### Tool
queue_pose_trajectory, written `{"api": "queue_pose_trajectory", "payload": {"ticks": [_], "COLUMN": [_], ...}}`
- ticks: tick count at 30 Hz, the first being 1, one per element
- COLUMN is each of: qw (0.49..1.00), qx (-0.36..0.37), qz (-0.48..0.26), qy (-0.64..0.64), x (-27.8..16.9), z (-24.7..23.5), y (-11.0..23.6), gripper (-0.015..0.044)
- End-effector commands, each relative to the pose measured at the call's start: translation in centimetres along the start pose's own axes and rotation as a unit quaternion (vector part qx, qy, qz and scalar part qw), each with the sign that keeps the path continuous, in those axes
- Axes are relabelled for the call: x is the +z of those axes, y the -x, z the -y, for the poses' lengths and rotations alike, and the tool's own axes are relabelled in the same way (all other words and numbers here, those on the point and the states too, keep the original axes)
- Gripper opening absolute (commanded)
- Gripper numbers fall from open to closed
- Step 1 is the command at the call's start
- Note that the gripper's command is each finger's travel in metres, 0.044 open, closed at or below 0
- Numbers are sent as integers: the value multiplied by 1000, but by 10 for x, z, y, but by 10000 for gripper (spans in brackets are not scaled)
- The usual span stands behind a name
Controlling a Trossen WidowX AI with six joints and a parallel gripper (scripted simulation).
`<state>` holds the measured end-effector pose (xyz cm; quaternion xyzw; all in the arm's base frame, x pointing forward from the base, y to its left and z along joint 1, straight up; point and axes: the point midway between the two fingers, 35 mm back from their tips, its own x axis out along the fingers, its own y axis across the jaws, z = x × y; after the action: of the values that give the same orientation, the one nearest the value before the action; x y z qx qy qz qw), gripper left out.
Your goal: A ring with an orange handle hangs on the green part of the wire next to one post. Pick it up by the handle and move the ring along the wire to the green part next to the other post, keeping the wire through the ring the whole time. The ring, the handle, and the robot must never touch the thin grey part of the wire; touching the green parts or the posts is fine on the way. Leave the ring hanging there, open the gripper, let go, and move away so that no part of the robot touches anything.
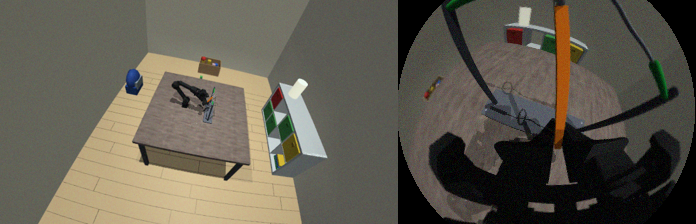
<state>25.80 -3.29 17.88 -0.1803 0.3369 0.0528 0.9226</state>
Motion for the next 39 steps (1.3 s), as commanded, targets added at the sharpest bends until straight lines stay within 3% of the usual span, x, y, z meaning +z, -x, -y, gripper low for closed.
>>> {"api": "queue_pose_trajectory", "payload": {"ticks": [1,17,39], "qw": [1000,994,980], "qx": [-2,7,18], "qz": [4,59,75], "qy": [-6,-92,-183], "x": [-1,4,18], "z": [-5,-43,-87], "y": [0,-12,-12], "gripper": [-150,-150,-150]}}
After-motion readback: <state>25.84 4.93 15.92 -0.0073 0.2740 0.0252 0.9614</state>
